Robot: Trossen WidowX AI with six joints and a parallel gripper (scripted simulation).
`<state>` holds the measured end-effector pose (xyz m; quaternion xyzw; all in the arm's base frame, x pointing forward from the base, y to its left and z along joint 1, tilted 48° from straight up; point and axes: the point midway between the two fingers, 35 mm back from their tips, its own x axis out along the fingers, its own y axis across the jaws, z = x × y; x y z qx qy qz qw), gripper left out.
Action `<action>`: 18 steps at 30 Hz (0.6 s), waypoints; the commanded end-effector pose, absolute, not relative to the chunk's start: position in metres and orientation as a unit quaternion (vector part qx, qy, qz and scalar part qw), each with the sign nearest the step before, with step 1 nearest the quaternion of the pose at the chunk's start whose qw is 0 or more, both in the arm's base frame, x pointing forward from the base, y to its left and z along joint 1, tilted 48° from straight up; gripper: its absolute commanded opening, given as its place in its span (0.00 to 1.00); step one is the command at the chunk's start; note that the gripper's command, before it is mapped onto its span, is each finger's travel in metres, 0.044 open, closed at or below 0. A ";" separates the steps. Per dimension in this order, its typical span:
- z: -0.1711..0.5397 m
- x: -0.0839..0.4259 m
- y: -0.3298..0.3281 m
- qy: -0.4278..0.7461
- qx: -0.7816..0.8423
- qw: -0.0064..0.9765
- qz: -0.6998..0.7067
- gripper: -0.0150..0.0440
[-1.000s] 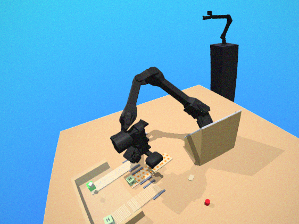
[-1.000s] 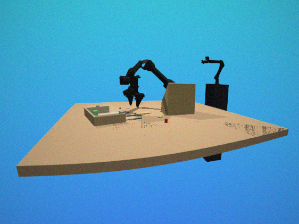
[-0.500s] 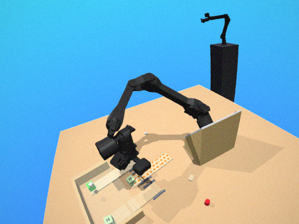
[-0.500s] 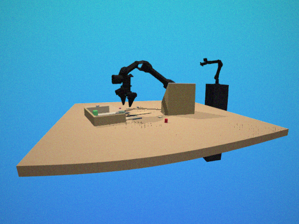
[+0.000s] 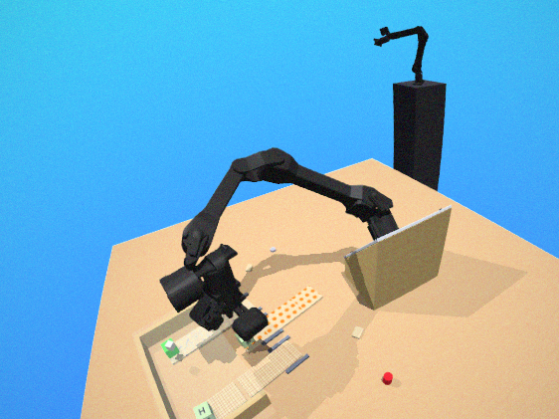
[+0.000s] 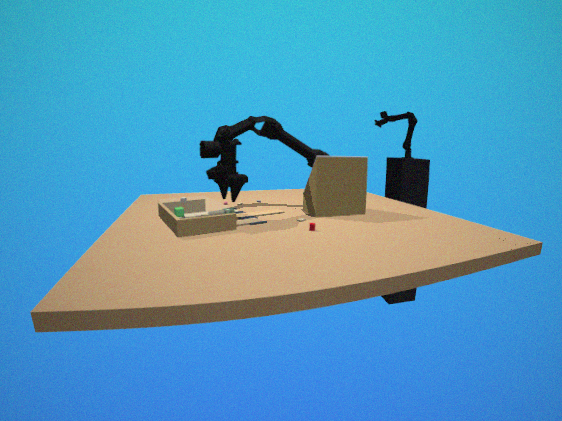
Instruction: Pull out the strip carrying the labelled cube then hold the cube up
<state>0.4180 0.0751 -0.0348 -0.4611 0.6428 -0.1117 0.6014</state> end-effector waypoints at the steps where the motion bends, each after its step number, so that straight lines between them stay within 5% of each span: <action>1: -0.042 0.420 0.070 0.646 -0.460 0.600 -0.110 0.69; 18: -0.061 0.424 0.050 0.646 -0.460 0.600 -0.111 0.68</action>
